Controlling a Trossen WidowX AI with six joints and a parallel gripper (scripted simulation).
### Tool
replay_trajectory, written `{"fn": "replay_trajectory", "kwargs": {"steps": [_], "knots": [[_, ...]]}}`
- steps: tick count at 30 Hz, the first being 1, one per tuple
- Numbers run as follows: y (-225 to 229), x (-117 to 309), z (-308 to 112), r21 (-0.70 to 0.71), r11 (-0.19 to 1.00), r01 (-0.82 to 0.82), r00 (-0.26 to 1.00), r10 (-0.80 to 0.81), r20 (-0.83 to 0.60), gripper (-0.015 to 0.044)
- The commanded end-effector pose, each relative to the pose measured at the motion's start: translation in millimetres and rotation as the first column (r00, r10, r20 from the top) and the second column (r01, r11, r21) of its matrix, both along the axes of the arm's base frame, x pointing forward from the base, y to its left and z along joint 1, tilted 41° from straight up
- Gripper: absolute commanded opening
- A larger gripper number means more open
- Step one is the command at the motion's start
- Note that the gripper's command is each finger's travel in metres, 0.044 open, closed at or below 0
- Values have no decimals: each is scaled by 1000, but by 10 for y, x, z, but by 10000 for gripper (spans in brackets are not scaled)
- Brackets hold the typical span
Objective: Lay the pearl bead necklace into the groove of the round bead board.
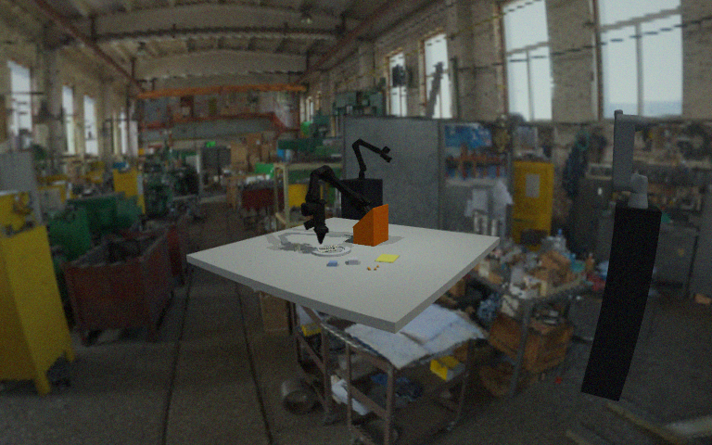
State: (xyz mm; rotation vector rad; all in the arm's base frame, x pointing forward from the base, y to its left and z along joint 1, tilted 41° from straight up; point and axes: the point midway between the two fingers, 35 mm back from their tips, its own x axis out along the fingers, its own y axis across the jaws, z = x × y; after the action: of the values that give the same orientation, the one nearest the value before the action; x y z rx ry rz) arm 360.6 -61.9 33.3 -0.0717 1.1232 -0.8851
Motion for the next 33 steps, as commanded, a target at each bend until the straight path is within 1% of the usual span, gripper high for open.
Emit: {"fn": "replay_trajectory", "kwargs": {"steps": [1,20,24,25,33], "knots": [[-40,4,-52,-2,1000,-3,1000,3,-7,120],[-198,25,-221,-6,1000,-6,1000,6,-12,120],[-193,24,-196,-7,1000,-1,1000,1,-6,15],[-193,24,-196,-7,1000,-1,1000,1,-6,0],[-193,24,-196,-7,1000,-1,1000,1,-6,0]]}}
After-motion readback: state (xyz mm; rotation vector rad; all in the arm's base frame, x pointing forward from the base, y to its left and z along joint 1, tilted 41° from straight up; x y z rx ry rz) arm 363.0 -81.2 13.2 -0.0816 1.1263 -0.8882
